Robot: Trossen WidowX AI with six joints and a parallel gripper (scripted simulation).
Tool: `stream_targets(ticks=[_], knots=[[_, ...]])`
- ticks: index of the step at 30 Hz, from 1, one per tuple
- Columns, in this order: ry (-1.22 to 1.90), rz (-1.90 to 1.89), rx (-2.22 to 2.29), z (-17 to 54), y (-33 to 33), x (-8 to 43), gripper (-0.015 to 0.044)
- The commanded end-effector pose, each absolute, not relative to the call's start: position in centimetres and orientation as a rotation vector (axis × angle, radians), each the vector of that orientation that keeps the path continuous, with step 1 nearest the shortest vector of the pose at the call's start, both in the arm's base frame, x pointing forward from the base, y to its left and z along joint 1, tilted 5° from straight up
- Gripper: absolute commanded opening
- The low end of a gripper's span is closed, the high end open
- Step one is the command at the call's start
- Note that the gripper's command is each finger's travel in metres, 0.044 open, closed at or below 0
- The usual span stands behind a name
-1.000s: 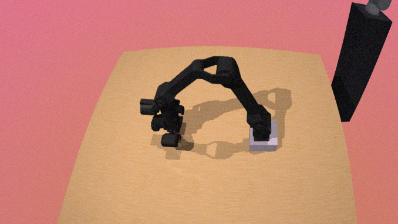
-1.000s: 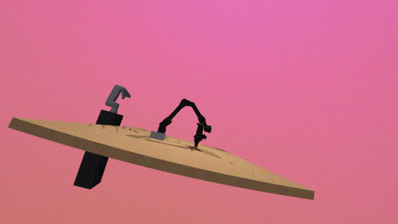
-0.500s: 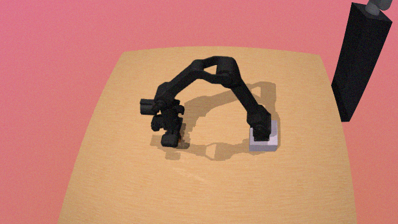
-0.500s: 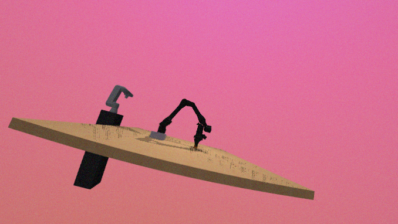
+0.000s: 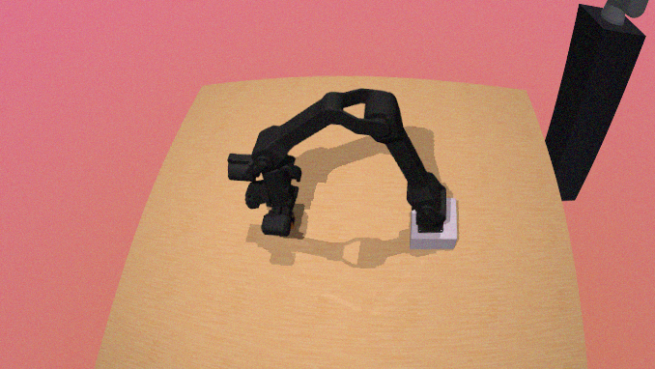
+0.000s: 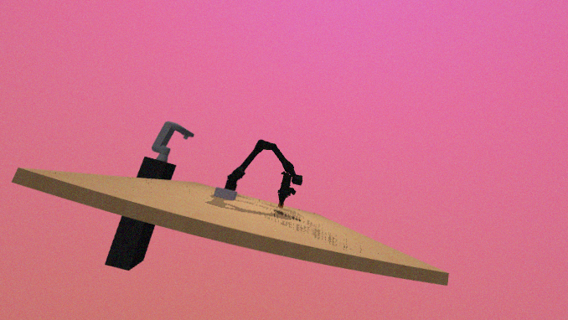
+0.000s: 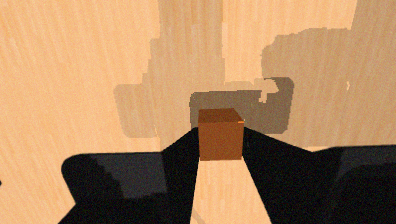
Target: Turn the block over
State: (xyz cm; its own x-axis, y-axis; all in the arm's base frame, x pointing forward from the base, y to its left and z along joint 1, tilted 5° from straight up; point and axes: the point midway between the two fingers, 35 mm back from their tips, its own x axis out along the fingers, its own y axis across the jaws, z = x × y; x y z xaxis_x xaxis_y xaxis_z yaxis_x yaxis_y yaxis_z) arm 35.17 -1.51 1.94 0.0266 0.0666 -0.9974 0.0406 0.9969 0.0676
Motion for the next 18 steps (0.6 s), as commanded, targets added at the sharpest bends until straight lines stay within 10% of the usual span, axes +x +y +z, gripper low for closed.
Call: stream_targets(ticks=[1,18], knots=[[1.500,0.017,0.084,1.76,-1.53,35.09,0.0000],[1.233,0.004,0.083,1.01,-1.51,35.06,0.0000]])
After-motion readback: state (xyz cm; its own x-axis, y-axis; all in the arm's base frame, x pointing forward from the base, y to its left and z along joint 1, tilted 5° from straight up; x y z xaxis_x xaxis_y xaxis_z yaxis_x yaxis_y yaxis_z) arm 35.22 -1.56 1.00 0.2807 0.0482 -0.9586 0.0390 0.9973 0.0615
